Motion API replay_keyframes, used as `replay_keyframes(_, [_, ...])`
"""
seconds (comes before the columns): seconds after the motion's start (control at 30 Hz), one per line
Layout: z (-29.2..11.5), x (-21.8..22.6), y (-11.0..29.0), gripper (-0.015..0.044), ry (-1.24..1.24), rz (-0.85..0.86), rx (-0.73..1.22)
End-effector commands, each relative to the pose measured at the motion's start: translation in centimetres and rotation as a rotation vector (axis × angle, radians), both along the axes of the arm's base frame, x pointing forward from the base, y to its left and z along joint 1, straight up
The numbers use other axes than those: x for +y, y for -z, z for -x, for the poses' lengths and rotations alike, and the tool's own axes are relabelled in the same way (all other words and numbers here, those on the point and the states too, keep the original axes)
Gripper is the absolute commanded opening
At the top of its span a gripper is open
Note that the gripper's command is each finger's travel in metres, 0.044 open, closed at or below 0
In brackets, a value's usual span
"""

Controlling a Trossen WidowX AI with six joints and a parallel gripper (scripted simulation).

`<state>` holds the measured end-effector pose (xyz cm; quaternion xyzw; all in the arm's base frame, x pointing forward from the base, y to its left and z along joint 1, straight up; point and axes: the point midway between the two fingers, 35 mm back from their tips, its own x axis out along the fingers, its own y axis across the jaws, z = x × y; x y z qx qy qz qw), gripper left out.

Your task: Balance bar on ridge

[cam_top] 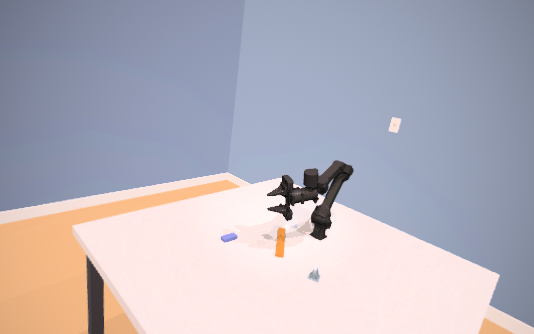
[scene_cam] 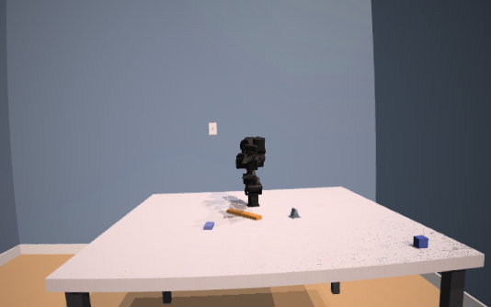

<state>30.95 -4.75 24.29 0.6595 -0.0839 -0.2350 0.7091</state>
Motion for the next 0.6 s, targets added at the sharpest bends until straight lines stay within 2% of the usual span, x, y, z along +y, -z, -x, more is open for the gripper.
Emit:
replay_keyframes(0.0, [-0.4, -0.1, 1.1, 0.0315, -0.049, 0.125, 0.143])
replay_keyframes(0.57, [-0.6, -0.4, 5.0, 0.0315, -0.29, 0.519, 0.611])
